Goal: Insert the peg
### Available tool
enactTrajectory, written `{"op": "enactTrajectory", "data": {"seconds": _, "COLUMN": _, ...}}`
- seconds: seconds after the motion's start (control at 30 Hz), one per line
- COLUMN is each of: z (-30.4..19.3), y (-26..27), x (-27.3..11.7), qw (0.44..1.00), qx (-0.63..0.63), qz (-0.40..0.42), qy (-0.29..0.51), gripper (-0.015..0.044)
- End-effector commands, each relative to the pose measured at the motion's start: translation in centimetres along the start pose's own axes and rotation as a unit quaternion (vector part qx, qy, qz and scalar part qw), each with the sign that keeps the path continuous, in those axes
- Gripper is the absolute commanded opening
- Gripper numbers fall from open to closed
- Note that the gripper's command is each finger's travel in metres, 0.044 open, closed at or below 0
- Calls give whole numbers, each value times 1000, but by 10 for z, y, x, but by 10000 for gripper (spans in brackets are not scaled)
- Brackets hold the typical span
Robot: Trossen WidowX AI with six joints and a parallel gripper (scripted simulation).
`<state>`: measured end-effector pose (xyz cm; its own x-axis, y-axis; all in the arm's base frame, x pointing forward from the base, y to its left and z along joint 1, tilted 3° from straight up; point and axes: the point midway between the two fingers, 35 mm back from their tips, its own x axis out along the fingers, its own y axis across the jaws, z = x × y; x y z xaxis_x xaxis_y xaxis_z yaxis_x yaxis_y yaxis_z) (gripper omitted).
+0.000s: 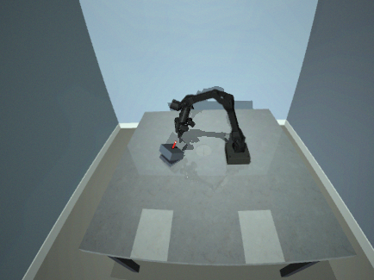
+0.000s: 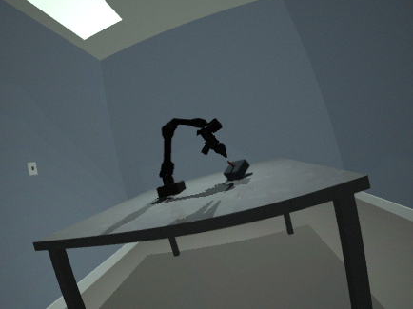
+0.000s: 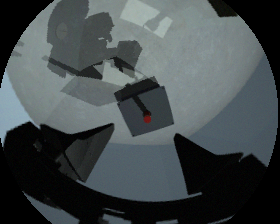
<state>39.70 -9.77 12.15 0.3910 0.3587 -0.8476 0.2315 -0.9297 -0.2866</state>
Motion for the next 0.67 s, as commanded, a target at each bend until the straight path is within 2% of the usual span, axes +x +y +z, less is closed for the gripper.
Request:
{"op": "enactTrajectory", "data": {"seconds": 0.0, "z": 0, "y": 0, "x": -13, "qw": 1000, "qx": -5, "qz": 2, "qy": 7, "gripper": 440}}
{"op": "enactTrajectory", "data": {"seconds": 0.63, "z": 1, "y": 1, "x": -24, "qw": 1000, "qx": -4, "qz": 2, "qy": 6, "gripper": 440}}
